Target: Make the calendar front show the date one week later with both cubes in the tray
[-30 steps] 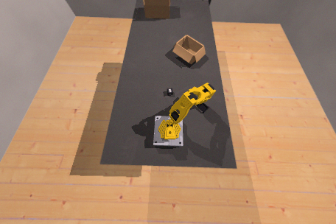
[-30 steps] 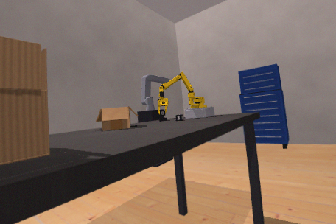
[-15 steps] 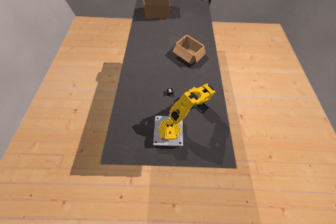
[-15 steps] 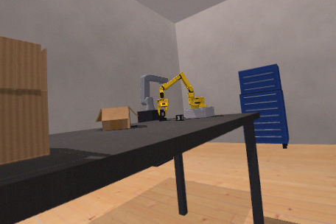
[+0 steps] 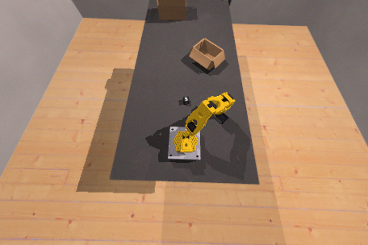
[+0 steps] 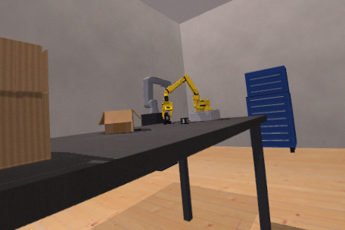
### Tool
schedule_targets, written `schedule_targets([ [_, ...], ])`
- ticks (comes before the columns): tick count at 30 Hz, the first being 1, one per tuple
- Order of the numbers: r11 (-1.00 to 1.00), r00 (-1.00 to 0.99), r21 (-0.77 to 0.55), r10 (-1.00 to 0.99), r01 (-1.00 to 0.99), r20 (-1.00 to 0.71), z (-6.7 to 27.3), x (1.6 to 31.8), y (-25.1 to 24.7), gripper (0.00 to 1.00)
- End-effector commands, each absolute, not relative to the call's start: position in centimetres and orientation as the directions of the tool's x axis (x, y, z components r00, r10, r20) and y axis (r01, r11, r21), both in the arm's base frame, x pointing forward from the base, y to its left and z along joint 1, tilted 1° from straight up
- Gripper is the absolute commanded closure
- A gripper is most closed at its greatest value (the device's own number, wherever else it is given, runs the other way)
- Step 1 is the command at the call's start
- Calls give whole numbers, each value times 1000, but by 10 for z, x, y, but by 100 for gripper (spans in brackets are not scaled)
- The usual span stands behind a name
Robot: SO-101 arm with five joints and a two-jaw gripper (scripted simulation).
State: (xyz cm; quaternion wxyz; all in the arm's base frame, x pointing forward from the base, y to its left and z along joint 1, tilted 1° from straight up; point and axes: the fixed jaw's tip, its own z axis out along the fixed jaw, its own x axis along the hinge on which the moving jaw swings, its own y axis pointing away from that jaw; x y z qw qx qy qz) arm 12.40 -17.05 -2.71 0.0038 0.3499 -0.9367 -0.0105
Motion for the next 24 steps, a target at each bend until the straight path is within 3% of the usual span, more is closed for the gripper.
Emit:
schedule_targets([
  [1, 752, -752, 41, -659, -658, -4, -31, 120, -168, 100],
  [24, 752, -752, 41, -659, -658, -4, -38, 120, -168, 100],
])
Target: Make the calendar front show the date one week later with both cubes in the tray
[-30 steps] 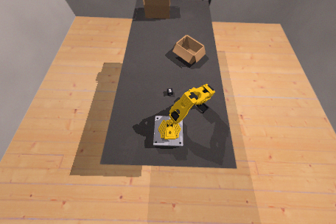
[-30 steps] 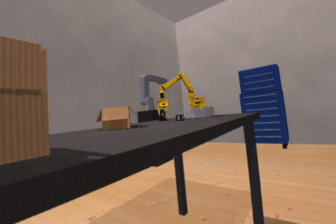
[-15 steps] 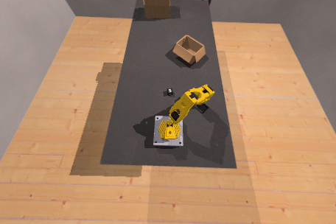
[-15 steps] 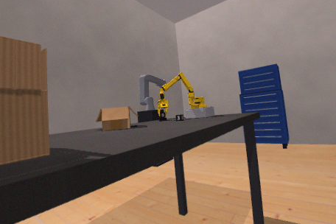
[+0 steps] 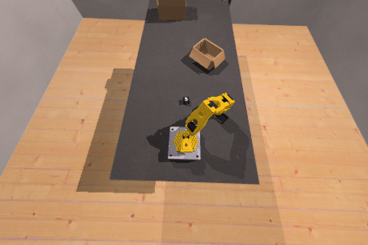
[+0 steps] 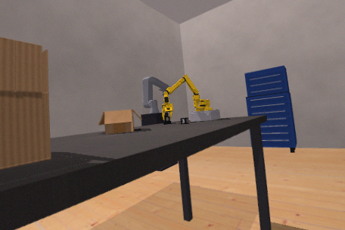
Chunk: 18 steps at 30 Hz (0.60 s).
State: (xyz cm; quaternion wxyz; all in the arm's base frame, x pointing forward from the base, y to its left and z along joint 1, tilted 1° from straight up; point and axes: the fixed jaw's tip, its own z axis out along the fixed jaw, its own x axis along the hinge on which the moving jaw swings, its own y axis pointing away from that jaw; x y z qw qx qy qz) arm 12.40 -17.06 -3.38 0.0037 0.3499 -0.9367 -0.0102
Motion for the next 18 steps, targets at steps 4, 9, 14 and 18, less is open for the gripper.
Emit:
schedule_targets([
  [4, 752, -752, 41, -659, -658, -4, -39, 120, -168, 100],
  [9, 752, -752, 41, -659, -658, -4, -41, 120, -167, 100],
  [14, 752, -752, 41, -659, -658, -4, -41, 120, -167, 100],
  [18, 752, -752, 41, -659, -658, -4, -41, 120, -167, 96],
])
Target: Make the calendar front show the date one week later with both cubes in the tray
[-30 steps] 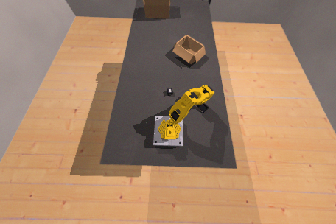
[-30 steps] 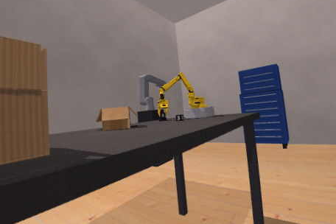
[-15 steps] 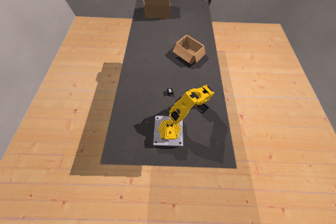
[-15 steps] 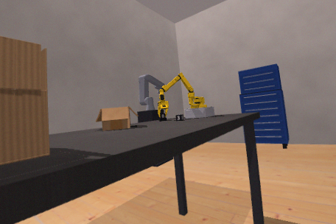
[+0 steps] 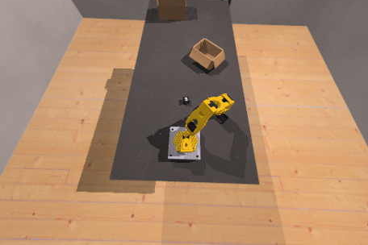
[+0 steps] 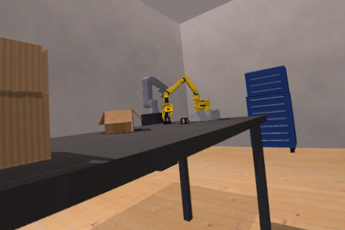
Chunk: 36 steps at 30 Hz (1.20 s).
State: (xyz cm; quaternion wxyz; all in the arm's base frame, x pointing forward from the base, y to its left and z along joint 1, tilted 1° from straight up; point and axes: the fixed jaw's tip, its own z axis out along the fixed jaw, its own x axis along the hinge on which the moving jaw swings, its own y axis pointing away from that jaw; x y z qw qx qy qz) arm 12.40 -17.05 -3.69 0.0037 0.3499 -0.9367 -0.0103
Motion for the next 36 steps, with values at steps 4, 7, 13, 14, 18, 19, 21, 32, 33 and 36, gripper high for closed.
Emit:
schedule_targets([
  [4, 752, -752, 41, -659, -658, -4, -41, 120, -167, 87],
  [7, 752, -752, 41, -659, -658, -4, -41, 120, -167, 83],
  [13, 752, -752, 41, -659, -658, -4, -41, 120, -167, 82],
  [14, 752, -752, 41, -659, -658, -4, -41, 120, -167, 81],
  [18, 752, -752, 41, -659, -658, -4, -41, 120, -167, 81],
  [19, 752, -752, 41, -659, -658, -4, -41, 120, -167, 80],
  [21, 752, -752, 41, -659, -658, -4, -41, 120, -167, 79],
  [32, 752, -752, 41, -659, -658, -4, -41, 120, -167, 70],
  [33, 752, -752, 41, -659, -658, -4, -41, 120, -167, 69],
  [36, 752, -752, 41, -659, -658, -4, -41, 120, -167, 66],
])
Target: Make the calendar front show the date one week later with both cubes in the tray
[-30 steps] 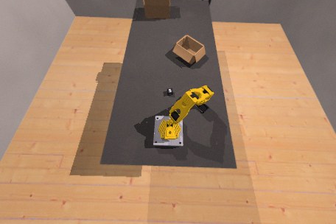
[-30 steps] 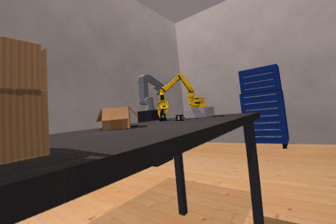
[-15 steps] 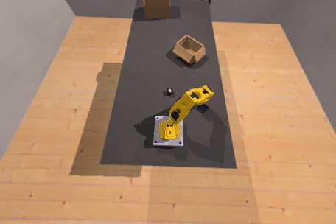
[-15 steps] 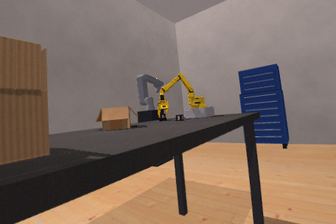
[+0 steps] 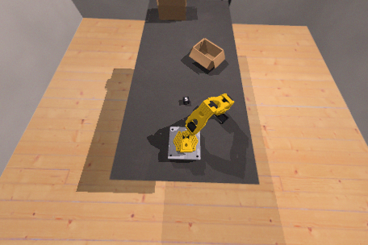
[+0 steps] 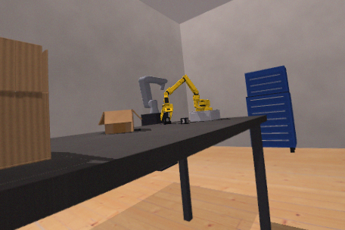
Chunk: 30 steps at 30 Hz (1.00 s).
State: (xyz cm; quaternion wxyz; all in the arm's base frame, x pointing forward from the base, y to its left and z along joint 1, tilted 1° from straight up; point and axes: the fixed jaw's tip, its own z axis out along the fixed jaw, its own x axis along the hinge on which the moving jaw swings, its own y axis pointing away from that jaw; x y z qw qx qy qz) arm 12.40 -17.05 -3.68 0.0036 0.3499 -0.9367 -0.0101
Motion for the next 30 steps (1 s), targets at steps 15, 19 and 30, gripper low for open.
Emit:
schedule_targets([
  [15, 752, -752, 41, -659, -658, -4, -39, 121, -168, 64],
  [19, 752, -752, 41, -659, -658, -4, -31, 121, -169, 64],
  [30, 752, -752, 41, -659, -658, -4, 0, 123, -171, 64],
])
